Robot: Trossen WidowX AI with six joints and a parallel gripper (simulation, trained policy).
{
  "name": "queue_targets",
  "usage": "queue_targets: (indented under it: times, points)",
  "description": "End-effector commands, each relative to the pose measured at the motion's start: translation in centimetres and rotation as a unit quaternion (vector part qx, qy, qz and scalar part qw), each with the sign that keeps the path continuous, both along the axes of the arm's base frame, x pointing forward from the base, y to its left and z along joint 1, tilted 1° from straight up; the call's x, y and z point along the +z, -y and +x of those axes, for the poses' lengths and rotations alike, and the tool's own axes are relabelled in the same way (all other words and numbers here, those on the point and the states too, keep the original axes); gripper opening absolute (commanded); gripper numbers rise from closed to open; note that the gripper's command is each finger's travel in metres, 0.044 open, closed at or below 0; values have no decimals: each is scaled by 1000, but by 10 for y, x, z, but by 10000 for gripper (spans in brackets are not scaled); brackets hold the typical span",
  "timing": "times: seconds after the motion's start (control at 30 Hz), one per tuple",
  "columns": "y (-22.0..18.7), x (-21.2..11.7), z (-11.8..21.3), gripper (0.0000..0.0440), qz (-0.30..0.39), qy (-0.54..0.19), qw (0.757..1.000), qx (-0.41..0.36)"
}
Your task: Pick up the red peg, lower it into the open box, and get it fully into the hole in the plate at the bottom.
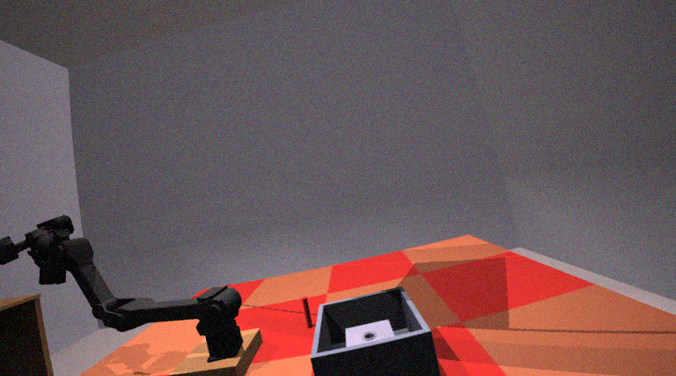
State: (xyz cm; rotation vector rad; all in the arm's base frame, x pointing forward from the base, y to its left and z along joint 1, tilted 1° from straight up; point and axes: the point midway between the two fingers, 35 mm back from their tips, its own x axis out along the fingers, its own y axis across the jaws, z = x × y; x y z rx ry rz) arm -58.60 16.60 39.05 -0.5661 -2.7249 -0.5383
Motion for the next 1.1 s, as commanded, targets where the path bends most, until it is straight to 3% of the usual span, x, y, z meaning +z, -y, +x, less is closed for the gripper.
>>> queue_targets:
  times: [0.0,0.03,0.27,0.53,0.8,1.07]
  points:
    - [7,6,2,422,6,-8,1000,6]
    - [15,16,6,440,11,-21,1000,14]
    - [61,88,49,440,25,-131,989,62]
    - [100,163,122,440,41,-258,959,109]
    - [131,221,211,440,68,-379,911,150]
    - [155,258,309,440,99,-491,845,188]
